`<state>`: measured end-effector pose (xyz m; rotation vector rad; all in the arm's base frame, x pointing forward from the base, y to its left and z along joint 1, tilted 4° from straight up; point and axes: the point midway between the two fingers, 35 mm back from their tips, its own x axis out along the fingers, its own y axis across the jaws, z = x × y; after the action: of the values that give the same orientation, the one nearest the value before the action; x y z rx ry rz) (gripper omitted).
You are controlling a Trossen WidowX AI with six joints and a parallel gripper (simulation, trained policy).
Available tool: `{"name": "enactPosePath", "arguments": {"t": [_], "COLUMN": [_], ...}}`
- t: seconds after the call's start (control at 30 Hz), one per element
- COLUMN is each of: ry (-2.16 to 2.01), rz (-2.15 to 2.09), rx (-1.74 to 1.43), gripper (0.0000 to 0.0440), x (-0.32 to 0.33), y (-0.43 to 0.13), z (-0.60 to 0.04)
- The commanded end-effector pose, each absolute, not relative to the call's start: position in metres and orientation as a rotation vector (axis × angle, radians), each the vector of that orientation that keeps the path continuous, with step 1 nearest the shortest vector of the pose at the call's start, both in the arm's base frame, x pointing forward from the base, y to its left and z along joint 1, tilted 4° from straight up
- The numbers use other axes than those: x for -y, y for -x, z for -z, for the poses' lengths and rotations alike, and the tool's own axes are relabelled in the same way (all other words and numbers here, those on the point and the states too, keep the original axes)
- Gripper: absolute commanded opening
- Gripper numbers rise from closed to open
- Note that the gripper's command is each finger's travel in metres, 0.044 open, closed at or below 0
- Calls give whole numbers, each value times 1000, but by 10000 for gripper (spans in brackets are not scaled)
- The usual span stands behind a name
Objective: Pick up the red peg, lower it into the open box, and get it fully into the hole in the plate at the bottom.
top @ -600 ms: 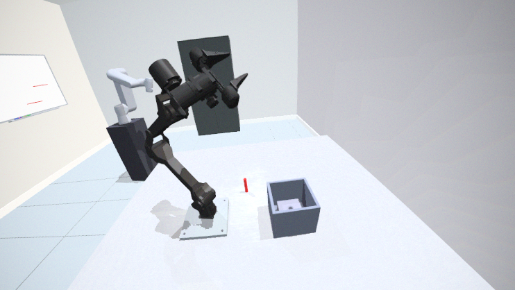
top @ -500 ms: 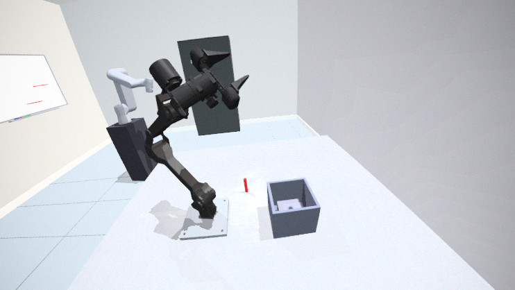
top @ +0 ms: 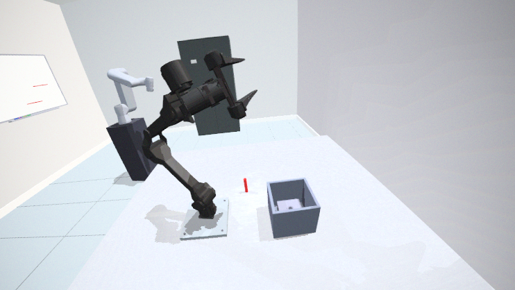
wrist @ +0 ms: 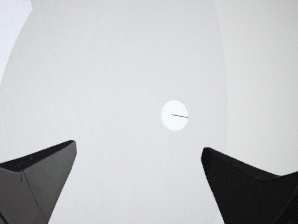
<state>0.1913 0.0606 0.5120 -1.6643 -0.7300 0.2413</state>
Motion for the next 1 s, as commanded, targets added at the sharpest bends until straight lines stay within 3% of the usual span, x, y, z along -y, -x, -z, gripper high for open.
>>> {"name": "enactPosePath", "arguments": {"t": [0.0,0.97], "ry": [1556,732], "rz": [-304,-718], "rx": [683,192], "gripper": [440,440], "x": [-61,-85], "y": [-198,-232], "z": [-505,-427]}}
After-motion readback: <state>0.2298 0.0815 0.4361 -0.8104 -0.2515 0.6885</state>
